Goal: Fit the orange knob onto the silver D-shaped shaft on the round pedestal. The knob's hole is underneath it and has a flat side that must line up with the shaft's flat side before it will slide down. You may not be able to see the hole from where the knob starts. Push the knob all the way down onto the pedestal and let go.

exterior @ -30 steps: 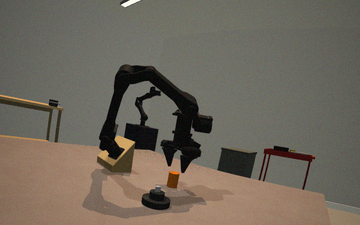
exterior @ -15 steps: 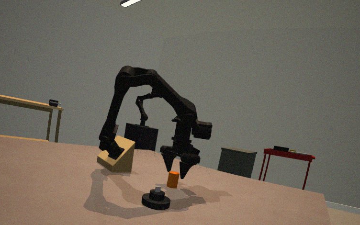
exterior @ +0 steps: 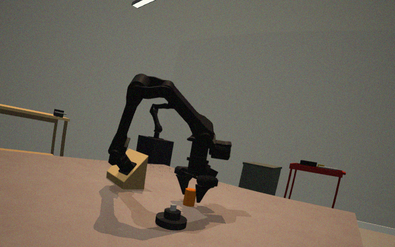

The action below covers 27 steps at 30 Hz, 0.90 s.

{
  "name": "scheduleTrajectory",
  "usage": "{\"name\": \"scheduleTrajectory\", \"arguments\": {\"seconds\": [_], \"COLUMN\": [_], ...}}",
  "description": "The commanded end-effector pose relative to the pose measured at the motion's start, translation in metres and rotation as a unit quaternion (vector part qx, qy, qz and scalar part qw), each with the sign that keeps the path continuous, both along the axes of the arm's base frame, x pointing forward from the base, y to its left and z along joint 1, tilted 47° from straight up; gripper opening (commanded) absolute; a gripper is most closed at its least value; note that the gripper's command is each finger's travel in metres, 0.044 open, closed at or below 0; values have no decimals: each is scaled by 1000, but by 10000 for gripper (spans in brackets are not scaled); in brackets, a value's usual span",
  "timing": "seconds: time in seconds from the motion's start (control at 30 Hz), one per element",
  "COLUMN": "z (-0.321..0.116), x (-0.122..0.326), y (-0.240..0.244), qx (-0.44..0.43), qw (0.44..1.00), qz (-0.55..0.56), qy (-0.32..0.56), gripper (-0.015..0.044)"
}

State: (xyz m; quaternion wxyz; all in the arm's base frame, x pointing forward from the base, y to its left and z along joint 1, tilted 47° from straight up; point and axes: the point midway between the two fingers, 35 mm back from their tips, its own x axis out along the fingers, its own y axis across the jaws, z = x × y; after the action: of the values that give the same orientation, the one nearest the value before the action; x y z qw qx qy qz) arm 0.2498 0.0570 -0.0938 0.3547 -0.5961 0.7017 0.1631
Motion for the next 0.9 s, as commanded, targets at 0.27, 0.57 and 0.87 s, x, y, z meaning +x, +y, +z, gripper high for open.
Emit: {"name": "scheduleTrajectory", "arguments": {"seconds": [0.27, 0.57, 0.87], "z": [-11, -11, -11], "x": [-4, -4, -4], "y": [-14, -14, -13], "qx": [-5, -5, -5], "qw": [1000, 1000, 1000], "qz": [3, 3, 3], "qy": [5, 5, 5], "gripper": [440, 204, 85]}}
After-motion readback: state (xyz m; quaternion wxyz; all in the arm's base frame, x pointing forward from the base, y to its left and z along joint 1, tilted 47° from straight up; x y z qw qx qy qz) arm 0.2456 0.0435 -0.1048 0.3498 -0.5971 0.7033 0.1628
